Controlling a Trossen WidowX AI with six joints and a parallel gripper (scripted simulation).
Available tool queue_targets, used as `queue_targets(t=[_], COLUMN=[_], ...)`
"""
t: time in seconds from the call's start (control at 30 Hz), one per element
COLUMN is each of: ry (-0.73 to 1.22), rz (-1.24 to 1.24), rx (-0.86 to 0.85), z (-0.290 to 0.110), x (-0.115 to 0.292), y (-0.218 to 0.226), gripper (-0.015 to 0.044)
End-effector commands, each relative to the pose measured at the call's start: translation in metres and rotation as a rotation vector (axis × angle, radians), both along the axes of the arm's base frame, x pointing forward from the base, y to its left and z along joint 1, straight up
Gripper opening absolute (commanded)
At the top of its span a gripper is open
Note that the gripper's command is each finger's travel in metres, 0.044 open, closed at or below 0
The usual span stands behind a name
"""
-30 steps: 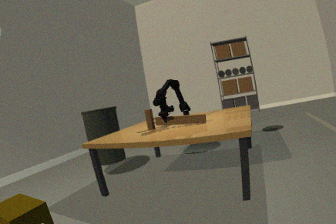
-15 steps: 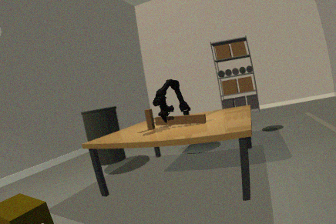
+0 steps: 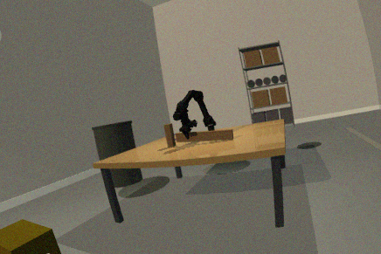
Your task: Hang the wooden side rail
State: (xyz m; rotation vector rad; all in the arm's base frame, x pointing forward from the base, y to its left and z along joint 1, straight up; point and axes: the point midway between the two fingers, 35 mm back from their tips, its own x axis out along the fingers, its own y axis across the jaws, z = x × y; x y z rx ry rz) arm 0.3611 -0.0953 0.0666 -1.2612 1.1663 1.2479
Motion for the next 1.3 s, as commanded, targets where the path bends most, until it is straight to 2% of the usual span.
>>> queue_targets(t=[0.0,1.27], ry=[-0.015,-0.015], rz=[0.007,0.007], rx=[-0.005,-0.006], z=[0.0067,0.0051], x=[0.0014,0.0026], y=[-0.0014,-0.0054], gripper=[0.0,0.0])
